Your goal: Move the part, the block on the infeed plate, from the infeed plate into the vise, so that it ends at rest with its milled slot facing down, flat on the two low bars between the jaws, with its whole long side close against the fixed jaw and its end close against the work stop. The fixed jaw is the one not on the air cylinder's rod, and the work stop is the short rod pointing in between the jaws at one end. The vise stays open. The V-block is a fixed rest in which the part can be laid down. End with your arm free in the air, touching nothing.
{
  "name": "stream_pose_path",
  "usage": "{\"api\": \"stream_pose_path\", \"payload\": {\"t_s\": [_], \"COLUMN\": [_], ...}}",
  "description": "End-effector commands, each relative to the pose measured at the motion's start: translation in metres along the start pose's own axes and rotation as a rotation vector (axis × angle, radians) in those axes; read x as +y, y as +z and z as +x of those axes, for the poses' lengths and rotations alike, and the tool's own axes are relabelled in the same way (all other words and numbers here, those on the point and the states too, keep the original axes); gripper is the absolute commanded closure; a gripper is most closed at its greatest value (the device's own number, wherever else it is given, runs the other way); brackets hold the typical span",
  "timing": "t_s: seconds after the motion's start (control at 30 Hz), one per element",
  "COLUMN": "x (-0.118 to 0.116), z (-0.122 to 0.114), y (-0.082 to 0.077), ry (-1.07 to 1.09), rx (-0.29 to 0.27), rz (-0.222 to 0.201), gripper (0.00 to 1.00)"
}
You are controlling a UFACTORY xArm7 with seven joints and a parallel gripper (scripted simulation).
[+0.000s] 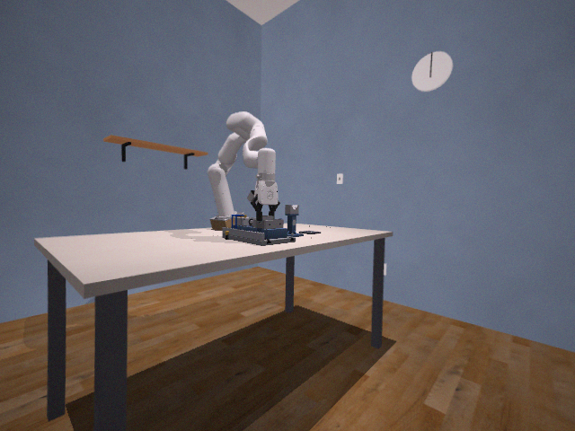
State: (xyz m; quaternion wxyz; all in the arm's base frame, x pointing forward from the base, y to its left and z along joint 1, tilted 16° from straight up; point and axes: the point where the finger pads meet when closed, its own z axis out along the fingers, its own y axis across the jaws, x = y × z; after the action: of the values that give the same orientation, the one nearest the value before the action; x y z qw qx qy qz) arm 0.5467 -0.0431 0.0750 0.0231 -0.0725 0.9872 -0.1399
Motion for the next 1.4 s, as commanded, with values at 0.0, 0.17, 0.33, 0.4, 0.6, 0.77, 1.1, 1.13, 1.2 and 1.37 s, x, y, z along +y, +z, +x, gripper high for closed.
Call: {"api": "stream_pose_path", "payload": {"t_s": [0.0, 0.17, 0.33, 0.4, 0.6, 0.77, 1.1, 1.13, 1.2, 1.37], "x": [-0.0002, -0.0002, -0.0002, -0.0003, -0.0003, -0.0003, -0.0003, -0.0003, -0.0003, -0.0003], "z": [-0.0015, -0.0015, -0.0015, -0.0015, -0.0015, -0.0015, -0.0015, -0.0015, -0.0015, -0.0015], "y": [-0.0015, -0.0009, -0.0005, -0.0001, 0.0006, 0.0008, 0.0008, 0.0008, 0.0008, 0.0008], "ry": [0.0, 0.0, 0.0, 0.0, 0.0, 0.0, 0.0, 0.0, 0.0, 0.0], "rx": [-0.004, -0.004, -0.004, -0.004, -0.004, -0.004, -0.004, -0.004, -0.004, -0.004], "rz": [0.0, 0.0, 0.0, 0.0, 0.0, 0.0, 0.0, 0.0, 0.0, 0.0], "gripper": [1.0, 1.0, 1.0, 1.0, 1.0, 1.0, 1.0, 1.0, 1.0, 0.19]}}
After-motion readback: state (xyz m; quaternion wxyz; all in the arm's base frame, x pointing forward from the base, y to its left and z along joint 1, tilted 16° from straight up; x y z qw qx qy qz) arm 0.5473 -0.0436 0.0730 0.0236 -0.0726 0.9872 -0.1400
